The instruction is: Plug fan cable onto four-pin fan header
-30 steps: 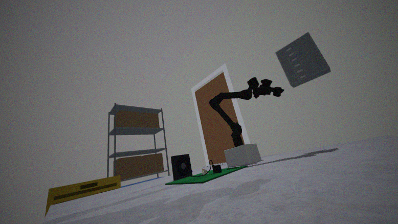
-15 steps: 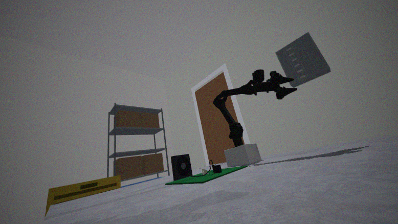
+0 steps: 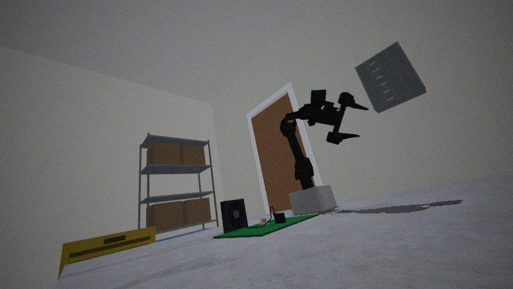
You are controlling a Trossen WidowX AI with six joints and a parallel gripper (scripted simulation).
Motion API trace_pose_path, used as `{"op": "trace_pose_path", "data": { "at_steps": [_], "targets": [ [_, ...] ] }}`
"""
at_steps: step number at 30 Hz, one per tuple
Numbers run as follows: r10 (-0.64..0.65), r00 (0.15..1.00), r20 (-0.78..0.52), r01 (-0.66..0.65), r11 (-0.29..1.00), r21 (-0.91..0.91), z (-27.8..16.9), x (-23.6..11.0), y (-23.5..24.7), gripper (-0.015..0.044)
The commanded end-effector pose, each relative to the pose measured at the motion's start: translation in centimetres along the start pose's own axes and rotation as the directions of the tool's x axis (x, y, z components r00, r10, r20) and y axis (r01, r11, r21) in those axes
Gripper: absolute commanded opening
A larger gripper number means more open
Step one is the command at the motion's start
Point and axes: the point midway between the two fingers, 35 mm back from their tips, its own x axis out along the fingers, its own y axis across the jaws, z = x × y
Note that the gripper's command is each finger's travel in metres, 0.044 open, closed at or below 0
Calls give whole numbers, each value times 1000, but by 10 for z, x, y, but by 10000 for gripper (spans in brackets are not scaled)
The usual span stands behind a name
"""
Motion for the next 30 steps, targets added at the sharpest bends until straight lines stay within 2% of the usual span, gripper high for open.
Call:
{"op": "trace_pose_path", "data": {
  "at_steps": [1, 5, 9, 15, 20, 22, 30],
  "targets": [
    [-120, 988, 98, 96, 971, 219, 54, -11, -40, 440],
    [-260, 951, 170, 159, 877, 453, 102, -33, -90, 440],
    [-391, 900, 191, 169, 720, 673, 136, -61, -140, 440],
    [-564, 816, 126, 70, 313, 947, 164, -115, -223, 440],
    [-646, 763, 16, -76, -65, 995, 163, -163, -284, 440],
    [-652, 758, -1, -97, -114, 989, 162, -169, -291, 440],
    [-652, 758, -1, -97, -114, 989, 163, -160, -303, 440]
  ]
}}
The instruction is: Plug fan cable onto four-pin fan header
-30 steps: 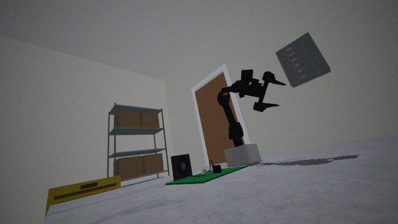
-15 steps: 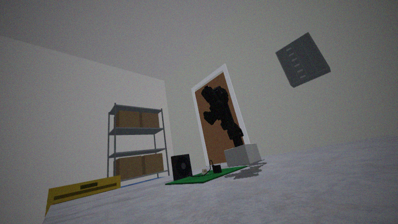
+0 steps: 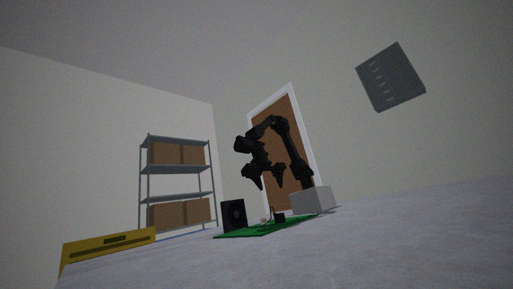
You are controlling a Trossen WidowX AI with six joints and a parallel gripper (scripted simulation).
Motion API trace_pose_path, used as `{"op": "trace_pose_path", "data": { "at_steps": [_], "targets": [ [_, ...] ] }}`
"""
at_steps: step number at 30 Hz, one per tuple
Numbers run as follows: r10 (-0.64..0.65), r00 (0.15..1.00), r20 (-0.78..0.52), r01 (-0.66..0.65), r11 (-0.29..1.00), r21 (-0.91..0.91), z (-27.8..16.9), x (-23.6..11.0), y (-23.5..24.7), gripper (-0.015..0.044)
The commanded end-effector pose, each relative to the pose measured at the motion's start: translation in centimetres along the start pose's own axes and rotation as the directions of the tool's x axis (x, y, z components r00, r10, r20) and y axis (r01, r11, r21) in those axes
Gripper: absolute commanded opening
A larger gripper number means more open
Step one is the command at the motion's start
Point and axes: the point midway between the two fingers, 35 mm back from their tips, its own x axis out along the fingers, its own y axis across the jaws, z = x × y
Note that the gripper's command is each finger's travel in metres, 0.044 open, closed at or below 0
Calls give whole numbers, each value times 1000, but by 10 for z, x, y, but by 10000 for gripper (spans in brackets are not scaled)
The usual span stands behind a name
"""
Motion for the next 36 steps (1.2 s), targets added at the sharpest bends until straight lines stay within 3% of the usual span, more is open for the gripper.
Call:
{"op": "trace_pose_path", "data": {
  "at_steps": [1, 5, 36],
  "targets": [
    [-8, 1000, 6, 8, 1000, 17, 7, 20, 0, 440],
    [-8, 1000, 6, 8, 1000, 17, 17, 57, -2, 440],
    [-8, 1000, 7, 8, 1000, 17, 27, 96, -3, 440]
  ]
}}
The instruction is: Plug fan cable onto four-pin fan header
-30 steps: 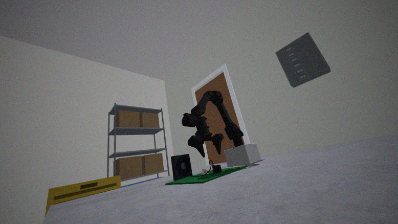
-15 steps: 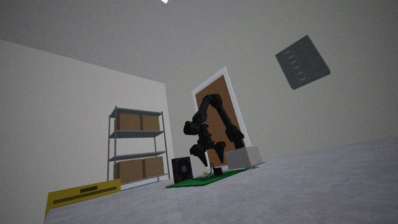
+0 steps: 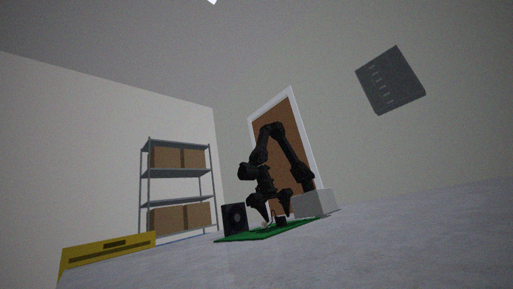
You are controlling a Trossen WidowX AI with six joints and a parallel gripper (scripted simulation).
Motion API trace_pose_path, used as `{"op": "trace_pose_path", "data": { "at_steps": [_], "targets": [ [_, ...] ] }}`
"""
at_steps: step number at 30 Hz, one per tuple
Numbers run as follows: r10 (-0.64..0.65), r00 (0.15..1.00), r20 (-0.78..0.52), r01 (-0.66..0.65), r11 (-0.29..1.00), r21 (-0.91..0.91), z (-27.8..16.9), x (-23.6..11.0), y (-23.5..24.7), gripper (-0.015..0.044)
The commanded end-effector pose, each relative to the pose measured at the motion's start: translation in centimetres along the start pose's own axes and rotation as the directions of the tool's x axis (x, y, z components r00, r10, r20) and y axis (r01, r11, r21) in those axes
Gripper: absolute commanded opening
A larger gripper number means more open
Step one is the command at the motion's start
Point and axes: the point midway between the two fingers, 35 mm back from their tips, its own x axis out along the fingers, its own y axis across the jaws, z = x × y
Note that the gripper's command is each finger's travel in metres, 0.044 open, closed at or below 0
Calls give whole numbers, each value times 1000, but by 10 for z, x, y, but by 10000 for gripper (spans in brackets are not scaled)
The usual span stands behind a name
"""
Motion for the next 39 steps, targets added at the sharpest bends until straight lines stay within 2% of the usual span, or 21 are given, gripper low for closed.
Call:
{"op": "trace_pose_path", "data": {
  "at_steps": [1, 2, 9, 39],
  "targets": [
    [-2, 1000, 3, 2, 1000, -4, 1, 4, -1, 440],
    [-2, 1000, 3, 2, 1000, -4, 1, 4, -1, 440],
    [-2, 1000, 0, 2, 1000, 0, 1, 2, -1, 256],
    [-2, 1000, 0, 2, 1000, 0, 1, 2, -1, 56]
  ]
}}
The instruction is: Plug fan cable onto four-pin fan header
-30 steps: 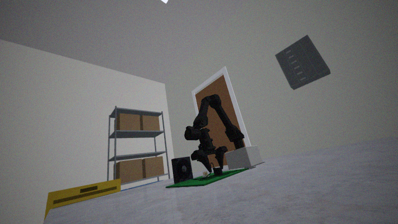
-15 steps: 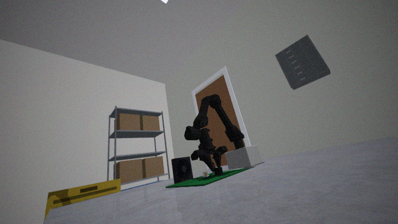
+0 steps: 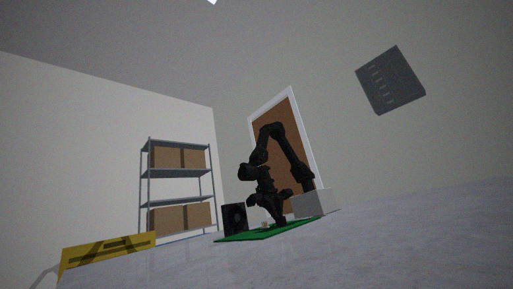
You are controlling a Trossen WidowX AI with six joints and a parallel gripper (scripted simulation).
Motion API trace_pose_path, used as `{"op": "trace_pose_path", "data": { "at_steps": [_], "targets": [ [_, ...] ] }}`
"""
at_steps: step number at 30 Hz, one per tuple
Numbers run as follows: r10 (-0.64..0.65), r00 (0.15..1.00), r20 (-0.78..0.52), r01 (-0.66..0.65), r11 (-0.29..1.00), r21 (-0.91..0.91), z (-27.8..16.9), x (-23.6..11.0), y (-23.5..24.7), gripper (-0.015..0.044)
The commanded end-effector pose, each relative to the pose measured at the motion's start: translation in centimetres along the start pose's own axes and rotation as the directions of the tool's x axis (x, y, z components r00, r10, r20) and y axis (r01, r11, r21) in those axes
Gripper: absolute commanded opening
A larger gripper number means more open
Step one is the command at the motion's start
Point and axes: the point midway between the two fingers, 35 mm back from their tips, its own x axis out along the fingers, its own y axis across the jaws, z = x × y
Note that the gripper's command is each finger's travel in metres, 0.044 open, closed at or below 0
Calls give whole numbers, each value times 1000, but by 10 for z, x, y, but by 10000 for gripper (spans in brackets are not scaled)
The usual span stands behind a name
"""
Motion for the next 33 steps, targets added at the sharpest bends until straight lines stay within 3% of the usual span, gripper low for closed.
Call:
{"op": "trace_pose_path", "data": {
  "at_steps": [1, 3, 33],
  "targets": [
    [1, 1000, 0, -1, 1000, 0, 0, 0, 0, 50],
    [1, 1000, 0, -1, 1000, 0, -1, -2, 1, 0],
    [2, 1000, 1, -2, 1000, -5, -23, -93, 1, 0]
  ]
}}
